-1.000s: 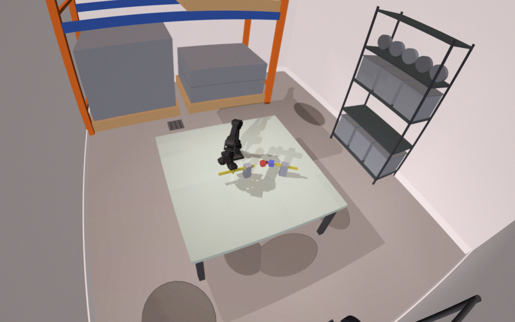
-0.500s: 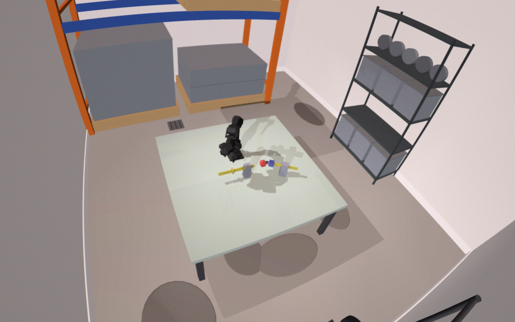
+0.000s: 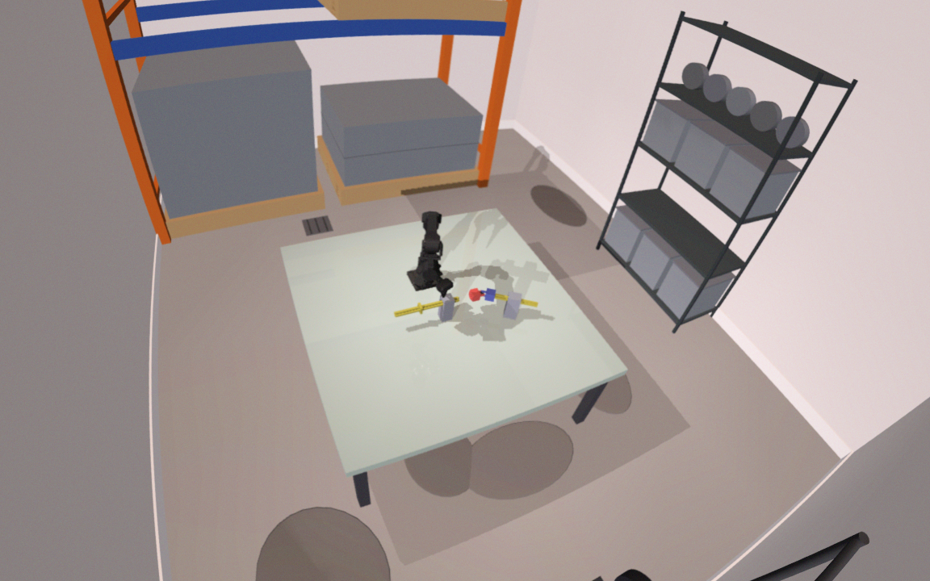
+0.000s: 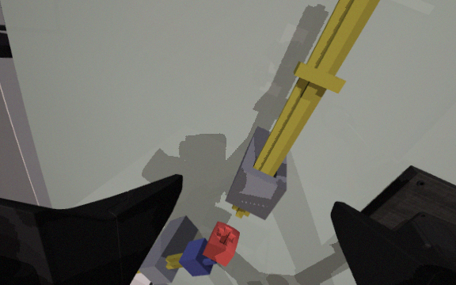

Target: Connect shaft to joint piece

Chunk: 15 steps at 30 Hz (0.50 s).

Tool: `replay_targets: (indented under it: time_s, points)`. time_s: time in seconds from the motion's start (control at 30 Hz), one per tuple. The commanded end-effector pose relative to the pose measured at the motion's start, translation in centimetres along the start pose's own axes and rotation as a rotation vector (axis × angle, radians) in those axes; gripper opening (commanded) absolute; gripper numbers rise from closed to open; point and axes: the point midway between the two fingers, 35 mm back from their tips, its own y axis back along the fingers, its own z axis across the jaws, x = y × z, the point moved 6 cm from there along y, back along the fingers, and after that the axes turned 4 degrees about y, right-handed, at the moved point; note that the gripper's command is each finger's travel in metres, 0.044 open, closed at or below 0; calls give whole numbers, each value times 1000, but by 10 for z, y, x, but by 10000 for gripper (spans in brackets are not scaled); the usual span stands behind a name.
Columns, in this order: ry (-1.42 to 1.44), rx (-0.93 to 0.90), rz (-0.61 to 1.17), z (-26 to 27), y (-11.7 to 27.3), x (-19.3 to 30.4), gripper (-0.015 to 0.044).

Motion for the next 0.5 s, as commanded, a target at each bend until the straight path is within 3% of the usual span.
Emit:
replay_targets:
  time_s: [0.0,0.3,0.47]
  points:
    - [-71,-9,89,6,-14,20,440]
    - [-254,28,316,17,-46,72,440]
    - [-269,34,332,17,-48,76,440]
